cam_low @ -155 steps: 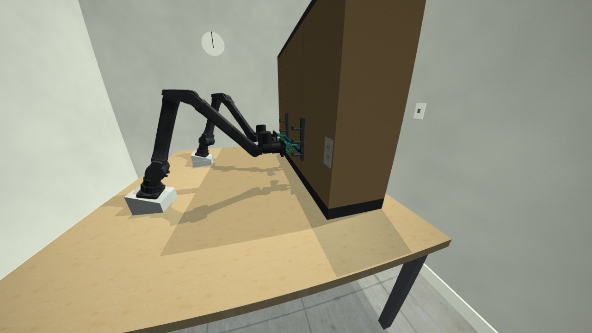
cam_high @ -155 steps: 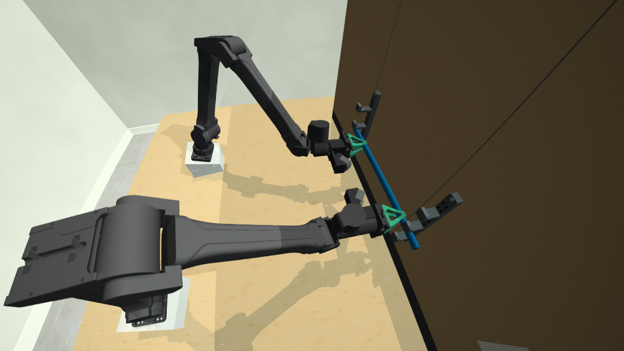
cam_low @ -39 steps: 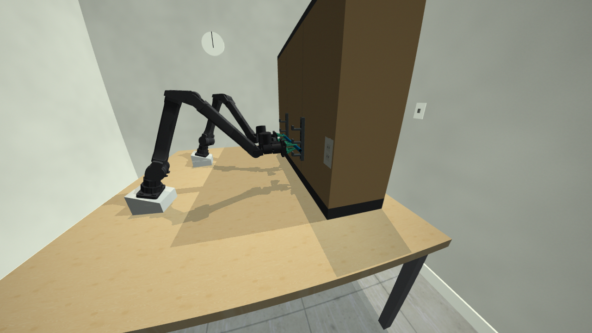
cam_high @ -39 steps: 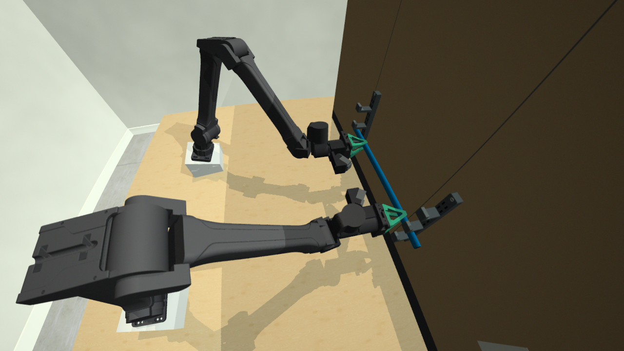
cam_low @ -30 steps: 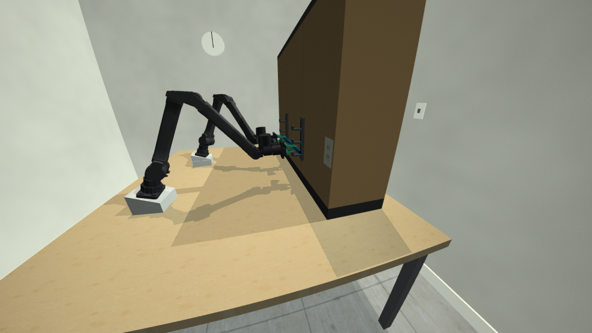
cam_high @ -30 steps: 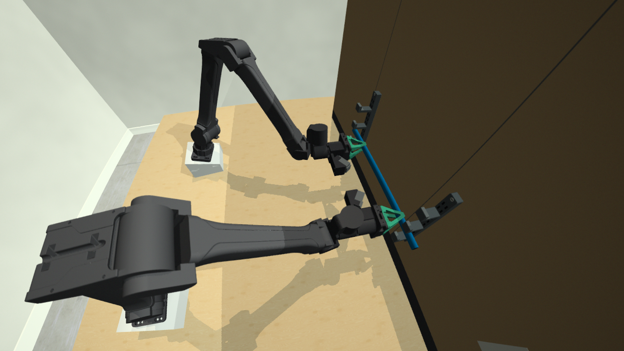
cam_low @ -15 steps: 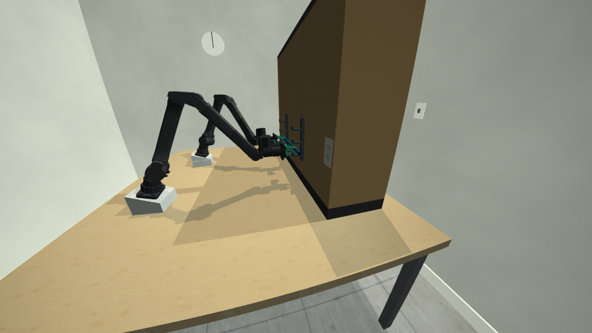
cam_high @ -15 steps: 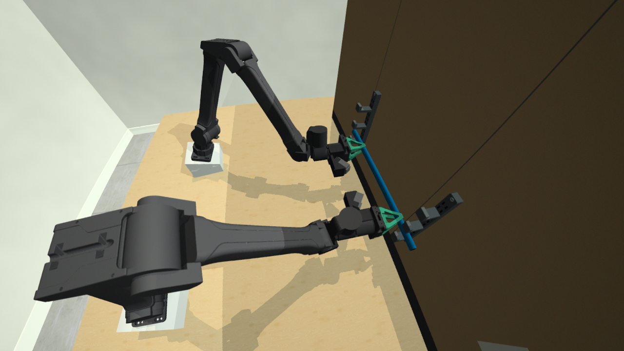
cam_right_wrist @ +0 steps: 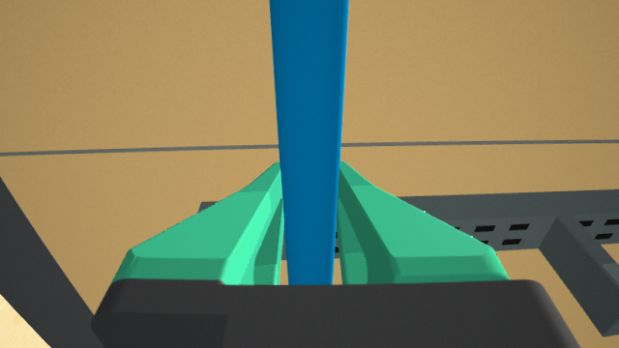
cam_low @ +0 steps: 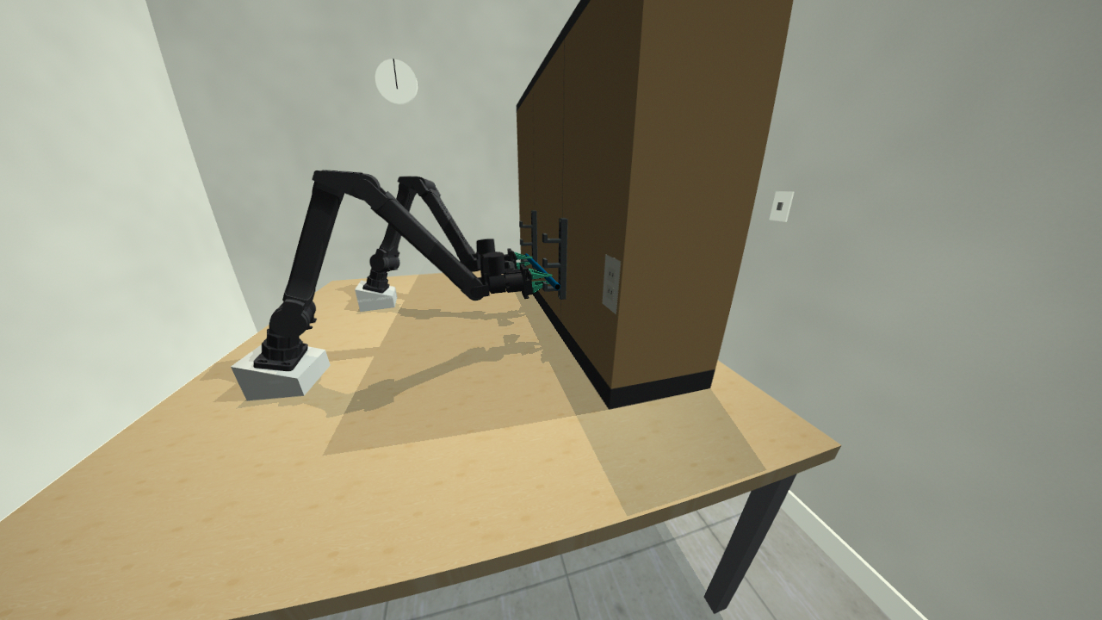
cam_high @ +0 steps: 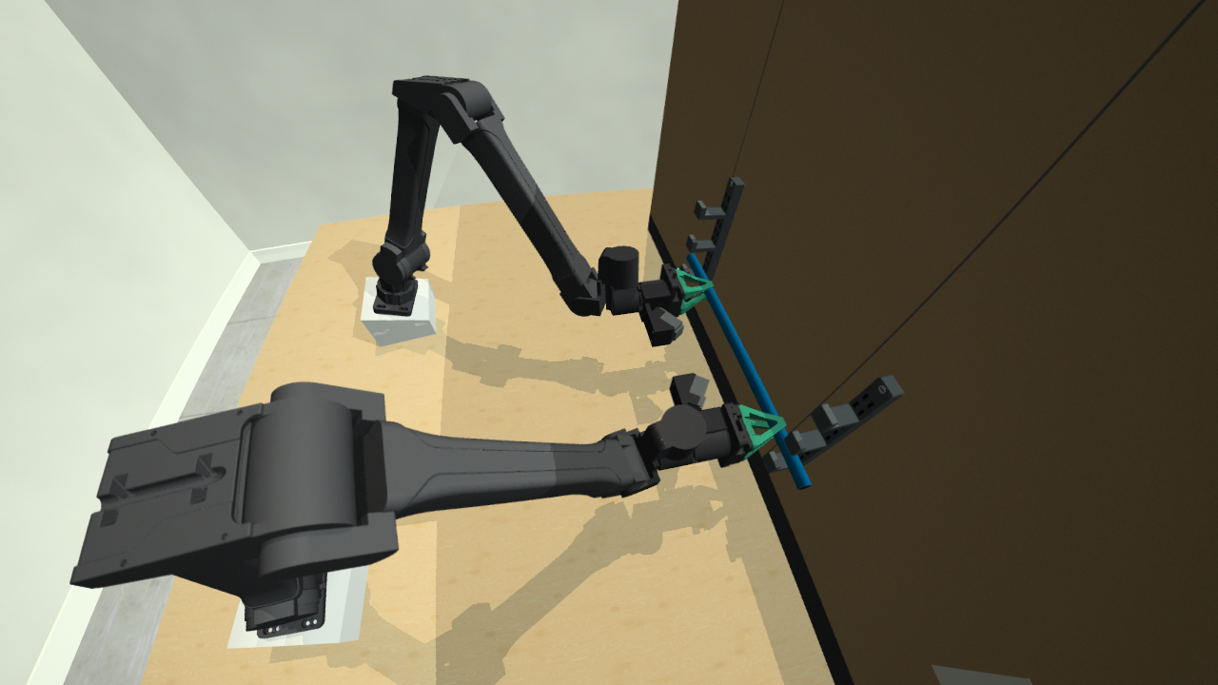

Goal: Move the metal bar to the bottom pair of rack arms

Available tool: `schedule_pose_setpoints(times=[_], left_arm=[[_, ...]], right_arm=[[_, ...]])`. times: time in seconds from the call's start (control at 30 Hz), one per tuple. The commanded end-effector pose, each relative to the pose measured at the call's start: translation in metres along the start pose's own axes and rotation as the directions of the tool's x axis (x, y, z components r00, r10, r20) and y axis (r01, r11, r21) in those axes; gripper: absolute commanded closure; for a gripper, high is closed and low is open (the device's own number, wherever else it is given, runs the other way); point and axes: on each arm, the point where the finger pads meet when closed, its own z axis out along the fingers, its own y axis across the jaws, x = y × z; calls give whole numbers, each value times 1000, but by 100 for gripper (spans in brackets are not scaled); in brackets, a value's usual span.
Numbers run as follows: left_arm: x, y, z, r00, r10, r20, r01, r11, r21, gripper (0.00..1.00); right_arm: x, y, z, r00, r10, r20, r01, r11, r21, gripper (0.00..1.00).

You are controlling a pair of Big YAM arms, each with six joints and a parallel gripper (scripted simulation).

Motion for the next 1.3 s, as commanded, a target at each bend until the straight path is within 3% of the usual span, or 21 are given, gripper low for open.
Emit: schedule_pose_setpoints(times=[0.0,1.27], left_arm=[[13,24,5,999,-39,-28,37,998,-47,100],[13,41,5,999,-39,-28,37,998,-47,98]], right_arm=[[0,-20,0,1000,30,5,-30,999,39,100],[0,-44,1,1000,30,5,-30,999,39,98]])
